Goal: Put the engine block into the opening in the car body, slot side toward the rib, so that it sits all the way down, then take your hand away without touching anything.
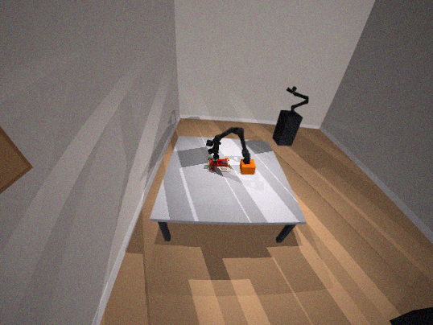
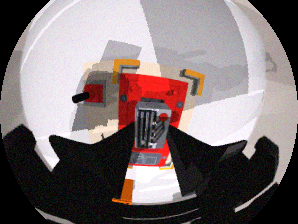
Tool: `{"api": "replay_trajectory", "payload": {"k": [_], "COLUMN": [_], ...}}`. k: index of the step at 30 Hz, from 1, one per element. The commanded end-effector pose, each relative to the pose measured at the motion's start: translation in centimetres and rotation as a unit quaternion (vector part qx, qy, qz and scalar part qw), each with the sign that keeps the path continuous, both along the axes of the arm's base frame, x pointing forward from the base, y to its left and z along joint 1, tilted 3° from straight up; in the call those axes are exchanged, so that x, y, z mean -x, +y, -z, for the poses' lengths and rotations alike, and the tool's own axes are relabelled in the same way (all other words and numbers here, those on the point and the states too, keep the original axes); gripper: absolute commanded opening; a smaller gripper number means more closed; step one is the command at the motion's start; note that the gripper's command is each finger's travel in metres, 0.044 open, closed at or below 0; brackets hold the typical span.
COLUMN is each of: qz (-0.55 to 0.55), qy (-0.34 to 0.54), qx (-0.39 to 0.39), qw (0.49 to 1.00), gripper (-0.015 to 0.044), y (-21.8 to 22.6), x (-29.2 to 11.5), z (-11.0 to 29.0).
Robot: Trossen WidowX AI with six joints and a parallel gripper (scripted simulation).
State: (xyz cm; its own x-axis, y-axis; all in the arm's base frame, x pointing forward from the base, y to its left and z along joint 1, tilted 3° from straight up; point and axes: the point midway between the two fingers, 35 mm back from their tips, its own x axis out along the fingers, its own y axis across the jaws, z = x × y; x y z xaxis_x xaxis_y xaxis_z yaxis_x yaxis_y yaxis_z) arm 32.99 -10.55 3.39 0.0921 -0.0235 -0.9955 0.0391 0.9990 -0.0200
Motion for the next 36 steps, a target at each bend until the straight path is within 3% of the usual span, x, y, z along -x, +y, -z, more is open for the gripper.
{"api": "replay_trajectory", "payload": {"k": [1, 5, 24, 36], "qz": [0.024, 0.027, 0.044, -0.020], "qy": [0.001, 0.001, 0.000, 0.002], "qx": [-0.004, -0.005, -0.006, 0.000], "qw": [1.000, 1.000, 0.999, 1.000], "gripper": [0.0053, 0.0158, 0.0158, 0.0158], "y": [-0.20, -0.21, -0.21, -0.17], "x": [0.23, 0.22, 0.22, 0.16], "z": [0.27, 0.27, 0.28, 0.33]}}
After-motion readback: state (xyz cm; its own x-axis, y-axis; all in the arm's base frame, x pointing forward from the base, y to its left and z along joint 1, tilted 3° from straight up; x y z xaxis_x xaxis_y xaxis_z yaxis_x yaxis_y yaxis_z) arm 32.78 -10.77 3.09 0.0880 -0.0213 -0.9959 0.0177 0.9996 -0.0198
